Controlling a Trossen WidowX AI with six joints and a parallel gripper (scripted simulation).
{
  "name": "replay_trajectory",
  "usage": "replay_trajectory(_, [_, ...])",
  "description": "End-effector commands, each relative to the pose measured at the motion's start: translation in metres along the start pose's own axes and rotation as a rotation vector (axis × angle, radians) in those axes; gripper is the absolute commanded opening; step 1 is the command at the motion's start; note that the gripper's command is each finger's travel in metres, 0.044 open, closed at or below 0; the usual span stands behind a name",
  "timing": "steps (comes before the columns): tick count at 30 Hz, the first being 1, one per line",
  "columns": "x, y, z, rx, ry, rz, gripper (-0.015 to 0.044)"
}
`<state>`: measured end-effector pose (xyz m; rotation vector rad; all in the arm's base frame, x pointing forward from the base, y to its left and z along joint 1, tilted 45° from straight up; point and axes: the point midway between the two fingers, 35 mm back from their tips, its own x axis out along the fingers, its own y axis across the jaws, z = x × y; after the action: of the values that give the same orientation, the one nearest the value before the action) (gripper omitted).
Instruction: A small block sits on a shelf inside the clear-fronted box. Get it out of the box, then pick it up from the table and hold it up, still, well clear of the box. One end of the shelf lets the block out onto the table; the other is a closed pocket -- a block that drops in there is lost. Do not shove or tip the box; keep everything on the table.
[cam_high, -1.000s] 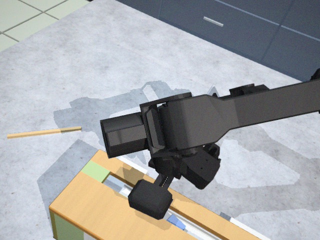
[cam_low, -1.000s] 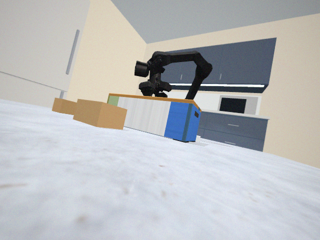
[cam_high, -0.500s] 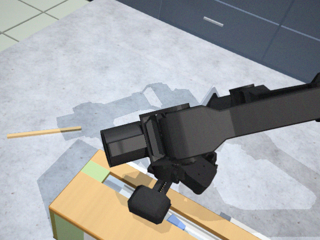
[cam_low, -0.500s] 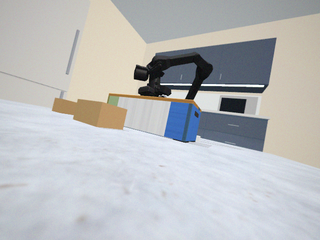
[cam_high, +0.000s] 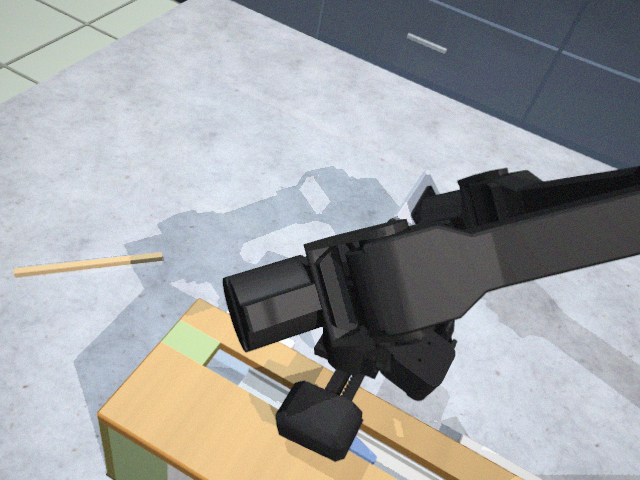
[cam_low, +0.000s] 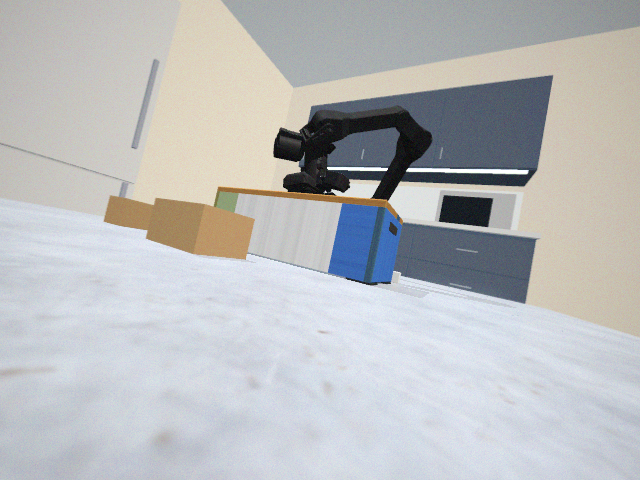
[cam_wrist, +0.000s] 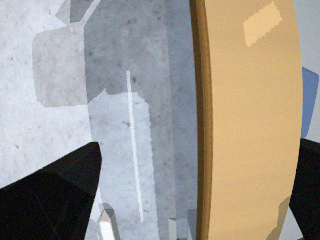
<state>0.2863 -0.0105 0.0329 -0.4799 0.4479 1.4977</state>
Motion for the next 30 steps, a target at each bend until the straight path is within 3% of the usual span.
replay_trajectory(1, [0.002,0.000,0.008,-0.001,-0.003,-0.003,0.0400])
replay_trajectory(30, [0.003,0.000,0.016,-0.001,-0.004,-0.003,0.0400])
